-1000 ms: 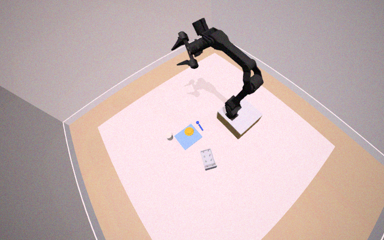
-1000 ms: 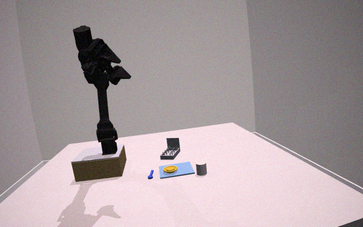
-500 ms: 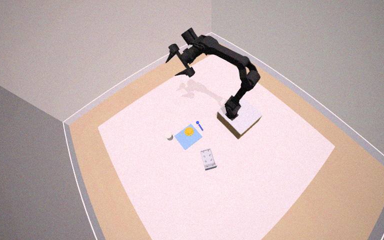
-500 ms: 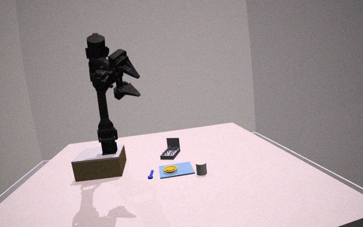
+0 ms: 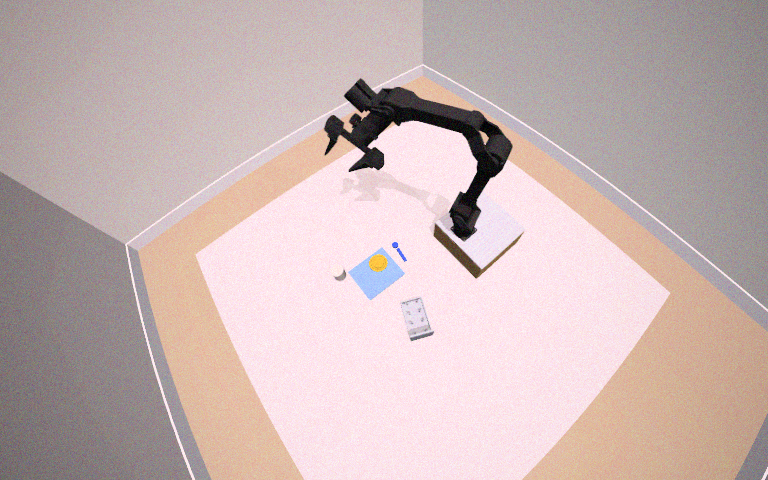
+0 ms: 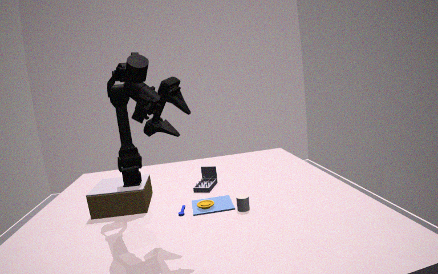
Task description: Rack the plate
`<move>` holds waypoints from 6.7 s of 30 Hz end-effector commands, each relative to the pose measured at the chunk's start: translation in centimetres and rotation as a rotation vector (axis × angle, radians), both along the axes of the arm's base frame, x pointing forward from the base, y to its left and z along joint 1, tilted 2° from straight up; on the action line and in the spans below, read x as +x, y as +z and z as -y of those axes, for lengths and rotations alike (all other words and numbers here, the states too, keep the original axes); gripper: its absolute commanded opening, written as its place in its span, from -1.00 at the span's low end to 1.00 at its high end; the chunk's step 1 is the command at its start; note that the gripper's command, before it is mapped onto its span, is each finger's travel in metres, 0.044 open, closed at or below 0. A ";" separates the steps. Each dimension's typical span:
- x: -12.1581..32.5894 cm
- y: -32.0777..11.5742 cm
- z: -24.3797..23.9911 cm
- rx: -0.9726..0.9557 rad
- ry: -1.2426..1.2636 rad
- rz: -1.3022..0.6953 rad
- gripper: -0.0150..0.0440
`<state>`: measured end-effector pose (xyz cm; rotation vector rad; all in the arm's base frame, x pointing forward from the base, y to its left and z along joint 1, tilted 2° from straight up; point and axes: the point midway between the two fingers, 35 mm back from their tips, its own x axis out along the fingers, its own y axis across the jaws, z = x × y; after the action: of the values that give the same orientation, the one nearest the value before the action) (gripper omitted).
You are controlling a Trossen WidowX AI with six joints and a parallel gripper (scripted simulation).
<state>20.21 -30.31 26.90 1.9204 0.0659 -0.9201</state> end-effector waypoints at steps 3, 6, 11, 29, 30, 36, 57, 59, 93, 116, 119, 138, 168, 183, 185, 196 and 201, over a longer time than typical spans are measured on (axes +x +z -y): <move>1.5 -2.6 -0.6 -0.057 0.126 -0.100 0.86; 2.2 -3.7 -1.0 -0.088 0.190 -0.145 0.86; 3.3 -5.5 -1.8 -0.139 0.301 -0.218 0.86; 6.5 -12.0 -5.7 -0.327 0.746 -0.457 0.86; 6.6 -12.4 -6.0 -0.335 0.773 -0.469 0.86; 7.3 -14.7 -7.7 -0.385 0.937 -0.540 0.86; 8.1 -21.1 -13.5 -0.610 1.561 -0.726 0.86; 8.0 -21.7 -14.0 -0.632 1.624 -0.738 0.86; 7.6 -27.2 -17.7 -0.781 2.101 -0.799 0.86; 7.7 -30.9 -17.8 -0.780 2.101 -0.798 0.86; 7.7 -31.3 -17.8 -0.780 2.102 -0.798 0.86; 7.7 -31.3 -17.8 -0.780 2.102 -0.798 0.49; 8.5 -16.1 -17.0 -0.783 2.100 -0.799 -0.49; 8.1 -13.7 -22.8 -0.696 1.971 -0.822 -0.49; 7.7 -13.7 -25.3 -0.658 1.913 -0.831 -0.49; 4.8 -13.9 -32.4 -0.527 1.731 -0.850 -0.49; 4.8 -14.0 -32.4 -0.527 1.732 -0.846 -0.49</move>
<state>25.21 1.79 12.83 0.3509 1.5202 -0.3003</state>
